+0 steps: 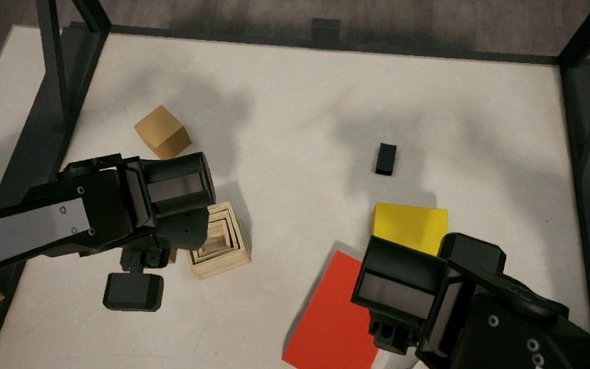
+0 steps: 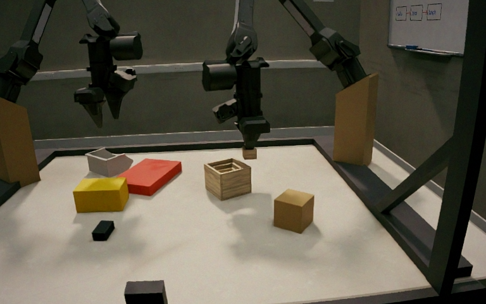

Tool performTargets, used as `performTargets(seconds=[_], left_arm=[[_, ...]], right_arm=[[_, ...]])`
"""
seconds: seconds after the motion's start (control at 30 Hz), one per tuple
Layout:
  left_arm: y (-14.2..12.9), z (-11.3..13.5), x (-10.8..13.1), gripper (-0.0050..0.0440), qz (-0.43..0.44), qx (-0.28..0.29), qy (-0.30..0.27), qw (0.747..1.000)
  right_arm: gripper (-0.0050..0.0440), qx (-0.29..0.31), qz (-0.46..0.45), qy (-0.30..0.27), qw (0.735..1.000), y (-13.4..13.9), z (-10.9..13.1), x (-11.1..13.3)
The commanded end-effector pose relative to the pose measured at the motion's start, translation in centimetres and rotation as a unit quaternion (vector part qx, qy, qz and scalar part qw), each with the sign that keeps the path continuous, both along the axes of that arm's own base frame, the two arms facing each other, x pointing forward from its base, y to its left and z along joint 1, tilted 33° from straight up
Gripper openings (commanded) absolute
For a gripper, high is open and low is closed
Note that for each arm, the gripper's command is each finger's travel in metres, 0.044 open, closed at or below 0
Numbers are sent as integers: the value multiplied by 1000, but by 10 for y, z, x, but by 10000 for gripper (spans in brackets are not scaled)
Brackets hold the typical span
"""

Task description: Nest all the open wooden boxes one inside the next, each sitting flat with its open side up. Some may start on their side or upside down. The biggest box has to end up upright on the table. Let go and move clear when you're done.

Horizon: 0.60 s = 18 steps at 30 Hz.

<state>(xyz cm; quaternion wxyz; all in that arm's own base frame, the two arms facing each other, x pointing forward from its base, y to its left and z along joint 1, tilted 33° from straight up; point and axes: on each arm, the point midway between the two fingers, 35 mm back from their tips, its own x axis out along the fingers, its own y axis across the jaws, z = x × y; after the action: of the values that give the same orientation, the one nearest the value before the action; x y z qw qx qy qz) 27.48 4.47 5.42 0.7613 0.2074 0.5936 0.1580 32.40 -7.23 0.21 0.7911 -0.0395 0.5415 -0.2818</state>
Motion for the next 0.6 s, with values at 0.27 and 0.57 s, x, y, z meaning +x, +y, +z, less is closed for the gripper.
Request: performTargets(seconds=[0.27,0.57], left_arm=[[0,5,2,400,2,-2,-10,1000],[0,5,2,400,2,-2,-10,1000]], right_arm=[[99,0,-2,-7,1000,16,27,36],[99,0,-2,-6,1000,30,46,57]])
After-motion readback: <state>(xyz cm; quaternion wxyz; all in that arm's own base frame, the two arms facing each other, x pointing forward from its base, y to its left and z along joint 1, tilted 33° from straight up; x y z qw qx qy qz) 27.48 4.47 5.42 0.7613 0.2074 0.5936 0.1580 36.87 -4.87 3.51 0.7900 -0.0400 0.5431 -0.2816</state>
